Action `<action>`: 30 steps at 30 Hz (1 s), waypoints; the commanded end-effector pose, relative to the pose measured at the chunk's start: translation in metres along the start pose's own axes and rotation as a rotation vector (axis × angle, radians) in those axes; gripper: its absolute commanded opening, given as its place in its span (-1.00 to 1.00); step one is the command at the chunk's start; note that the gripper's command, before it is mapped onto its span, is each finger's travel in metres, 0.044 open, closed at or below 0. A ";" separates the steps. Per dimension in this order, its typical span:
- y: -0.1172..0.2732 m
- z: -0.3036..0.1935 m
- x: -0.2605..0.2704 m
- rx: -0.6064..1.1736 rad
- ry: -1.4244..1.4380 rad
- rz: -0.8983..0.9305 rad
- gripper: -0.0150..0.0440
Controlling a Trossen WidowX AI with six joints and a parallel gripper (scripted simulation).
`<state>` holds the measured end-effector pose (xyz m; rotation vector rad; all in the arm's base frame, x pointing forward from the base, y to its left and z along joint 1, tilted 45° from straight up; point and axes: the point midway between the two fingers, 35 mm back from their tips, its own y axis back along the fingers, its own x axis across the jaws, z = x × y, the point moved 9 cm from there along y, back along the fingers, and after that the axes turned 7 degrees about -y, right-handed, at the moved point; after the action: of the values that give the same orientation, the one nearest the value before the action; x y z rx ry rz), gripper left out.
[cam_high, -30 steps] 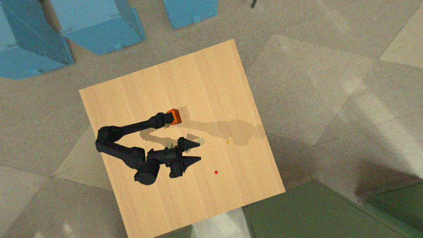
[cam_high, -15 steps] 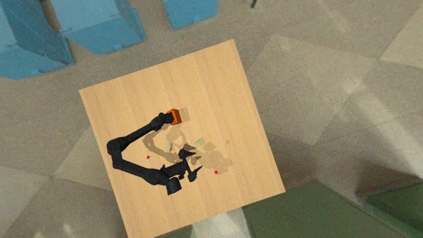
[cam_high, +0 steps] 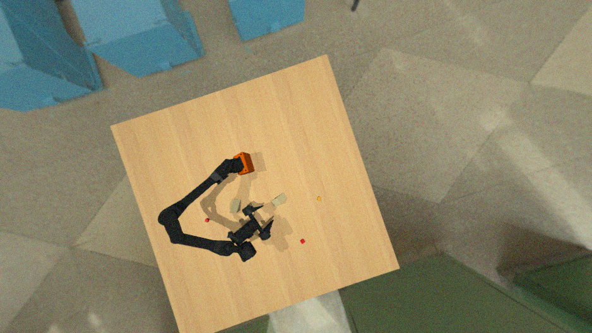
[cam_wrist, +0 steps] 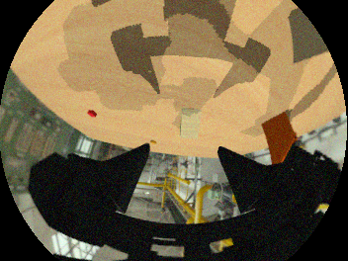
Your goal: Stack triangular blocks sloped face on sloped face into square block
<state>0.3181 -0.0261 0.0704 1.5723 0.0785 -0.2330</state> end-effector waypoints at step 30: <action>-0.102 0.001 -0.015 -0.006 -0.001 -0.023 1.00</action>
<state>0.2848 -0.0236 -0.0261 1.5706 0.0937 -0.2513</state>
